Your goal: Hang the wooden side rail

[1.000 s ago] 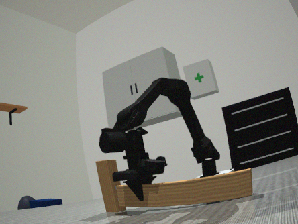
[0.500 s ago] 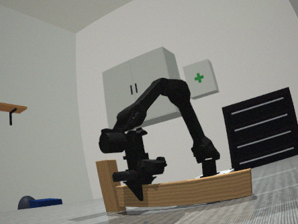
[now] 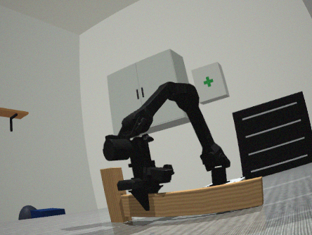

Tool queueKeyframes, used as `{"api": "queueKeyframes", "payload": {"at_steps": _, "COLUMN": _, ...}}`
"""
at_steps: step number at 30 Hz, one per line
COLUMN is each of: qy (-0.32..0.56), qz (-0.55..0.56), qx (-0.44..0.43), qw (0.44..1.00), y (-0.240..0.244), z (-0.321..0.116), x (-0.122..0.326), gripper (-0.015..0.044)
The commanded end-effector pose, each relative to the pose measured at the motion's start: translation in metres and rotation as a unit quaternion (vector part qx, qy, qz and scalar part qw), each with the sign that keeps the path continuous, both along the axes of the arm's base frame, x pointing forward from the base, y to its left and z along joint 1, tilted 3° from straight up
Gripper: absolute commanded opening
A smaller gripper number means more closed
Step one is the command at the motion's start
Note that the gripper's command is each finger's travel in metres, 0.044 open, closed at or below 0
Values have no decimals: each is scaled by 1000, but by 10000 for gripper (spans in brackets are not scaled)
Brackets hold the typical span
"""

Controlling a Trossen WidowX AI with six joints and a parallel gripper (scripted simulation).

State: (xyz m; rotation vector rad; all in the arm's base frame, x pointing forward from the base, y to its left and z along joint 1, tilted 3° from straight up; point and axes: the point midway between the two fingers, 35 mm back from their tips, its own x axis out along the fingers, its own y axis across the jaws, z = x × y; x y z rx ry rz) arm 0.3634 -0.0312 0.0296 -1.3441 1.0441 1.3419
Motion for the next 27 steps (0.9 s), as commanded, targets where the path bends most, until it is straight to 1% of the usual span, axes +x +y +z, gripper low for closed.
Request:
{"api": "queueKeyframes", "payload": {"at_steps": 1, "qy": -2, "qz": 3, "qx": -2, "qw": 1000, "y": -1, "z": 2, "x": 1, "gripper": 0}}
{"api": "queueKeyframes", "payload": {"at_steps": 27, "qy": -2, "qz": 3, "qx": -2, "qw": 1000, "y": -3, "z": 0, "x": 1, "gripper": 0}}
